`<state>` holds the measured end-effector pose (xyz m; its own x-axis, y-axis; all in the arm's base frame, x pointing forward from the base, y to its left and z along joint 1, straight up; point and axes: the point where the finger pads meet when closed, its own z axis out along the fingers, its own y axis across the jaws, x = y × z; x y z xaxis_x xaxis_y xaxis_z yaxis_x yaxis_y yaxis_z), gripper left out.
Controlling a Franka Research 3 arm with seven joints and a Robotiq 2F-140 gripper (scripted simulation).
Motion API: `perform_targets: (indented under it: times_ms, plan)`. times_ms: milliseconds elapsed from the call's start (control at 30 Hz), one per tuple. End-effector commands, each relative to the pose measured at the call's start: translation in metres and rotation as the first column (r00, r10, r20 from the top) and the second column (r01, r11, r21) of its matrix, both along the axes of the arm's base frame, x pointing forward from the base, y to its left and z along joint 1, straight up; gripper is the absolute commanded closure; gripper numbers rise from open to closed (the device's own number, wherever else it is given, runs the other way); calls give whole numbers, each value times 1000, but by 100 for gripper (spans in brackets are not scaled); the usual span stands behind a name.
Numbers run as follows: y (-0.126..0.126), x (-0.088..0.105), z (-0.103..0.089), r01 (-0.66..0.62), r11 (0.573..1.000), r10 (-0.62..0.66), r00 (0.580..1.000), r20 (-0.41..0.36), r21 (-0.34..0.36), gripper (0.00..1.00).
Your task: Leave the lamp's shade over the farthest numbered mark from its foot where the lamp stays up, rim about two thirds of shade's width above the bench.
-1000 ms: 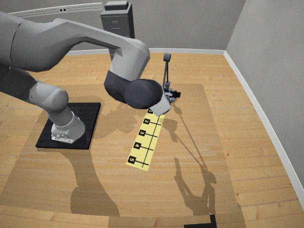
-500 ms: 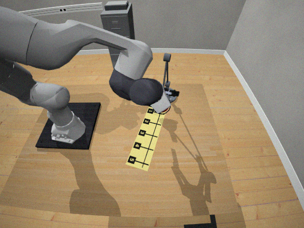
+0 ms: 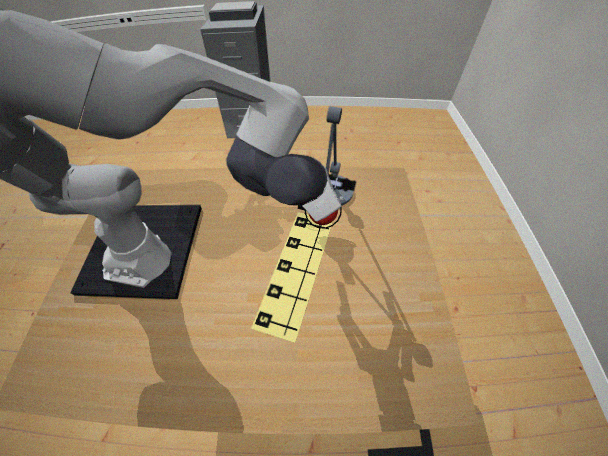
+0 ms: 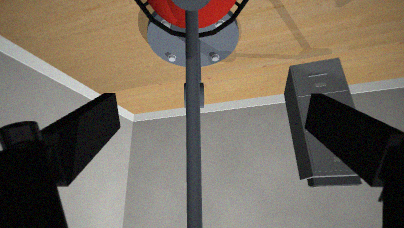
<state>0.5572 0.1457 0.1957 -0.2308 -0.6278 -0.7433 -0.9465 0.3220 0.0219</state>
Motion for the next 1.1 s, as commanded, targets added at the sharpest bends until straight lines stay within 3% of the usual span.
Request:
perform_targets:
  times_ms: [0,467,500,1067]
  plan:
    - [-2,6,-1,11,1000,-11,1000,11,0,0]
    - [-3,14,-5,19,1000,-19,999,28,-3,0]
    - [-3,14,-5,19,1000,-19,999,27,-3,90]
    - [-2,10,-5,17,1000,-17,1000,15,0,90]
